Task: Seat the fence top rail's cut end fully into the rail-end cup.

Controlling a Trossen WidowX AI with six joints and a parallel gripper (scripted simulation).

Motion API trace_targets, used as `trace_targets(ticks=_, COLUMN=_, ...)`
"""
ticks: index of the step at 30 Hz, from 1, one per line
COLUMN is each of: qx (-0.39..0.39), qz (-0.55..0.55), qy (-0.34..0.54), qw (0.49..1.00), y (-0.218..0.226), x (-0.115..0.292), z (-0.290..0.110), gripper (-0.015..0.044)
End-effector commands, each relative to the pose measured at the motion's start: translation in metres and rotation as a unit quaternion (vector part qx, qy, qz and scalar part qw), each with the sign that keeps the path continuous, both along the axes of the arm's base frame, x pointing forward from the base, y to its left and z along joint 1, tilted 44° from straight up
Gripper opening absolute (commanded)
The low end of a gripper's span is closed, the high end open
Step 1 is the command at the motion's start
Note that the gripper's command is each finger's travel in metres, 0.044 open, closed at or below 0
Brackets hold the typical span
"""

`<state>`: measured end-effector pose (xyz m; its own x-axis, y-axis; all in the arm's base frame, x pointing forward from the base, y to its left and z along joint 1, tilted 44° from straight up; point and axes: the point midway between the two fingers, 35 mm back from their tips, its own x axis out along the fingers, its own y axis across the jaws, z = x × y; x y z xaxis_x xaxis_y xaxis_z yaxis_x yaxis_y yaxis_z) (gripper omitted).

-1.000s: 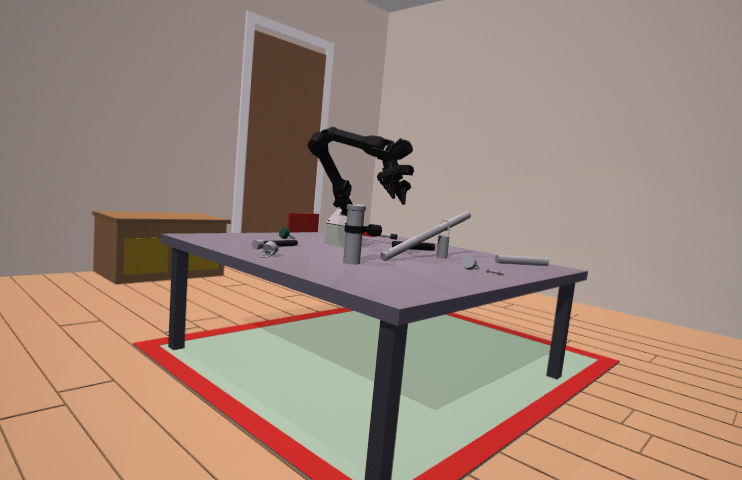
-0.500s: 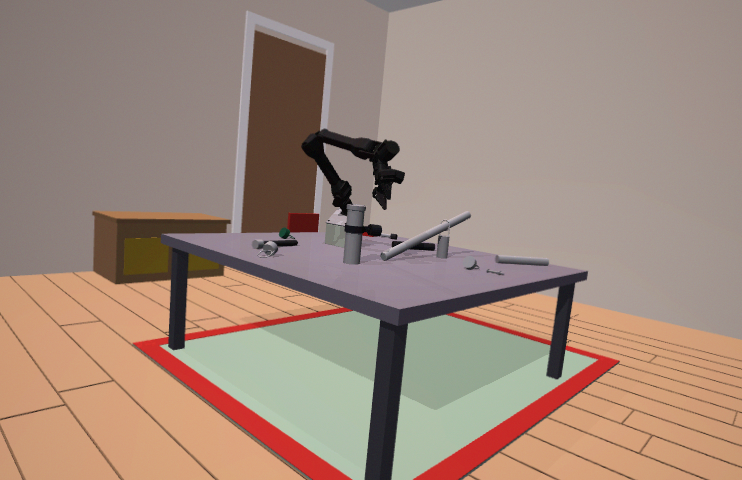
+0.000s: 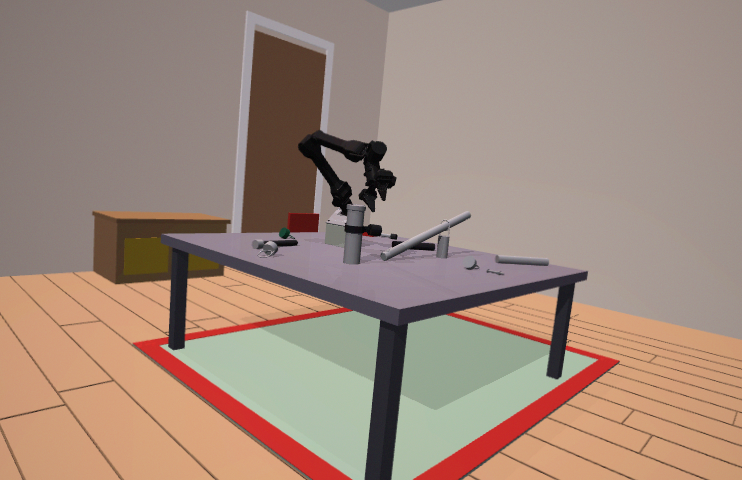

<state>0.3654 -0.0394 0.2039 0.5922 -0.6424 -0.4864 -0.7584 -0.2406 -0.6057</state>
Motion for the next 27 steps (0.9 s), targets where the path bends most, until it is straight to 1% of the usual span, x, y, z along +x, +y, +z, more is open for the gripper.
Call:
trace_targets(ticks=1, qx=-0.003, qz=-0.002, qy=0.009, qw=1.0, y=-0.023, x=0.002, z=-0.024, gripper=0.044)
trace_targets(ticks=4, qx=-0.005, qz=-0.001, qy=0.008, qw=1.0, y=-0.037, x=0.002, z=-0.037, gripper=0.044)
trace_targets(ticks=27, qx=-0.004, qz=-0.002, qy=0.008, qw=1.0, y=-0.054, x=0.021, z=-0.051, gripper=0.044)
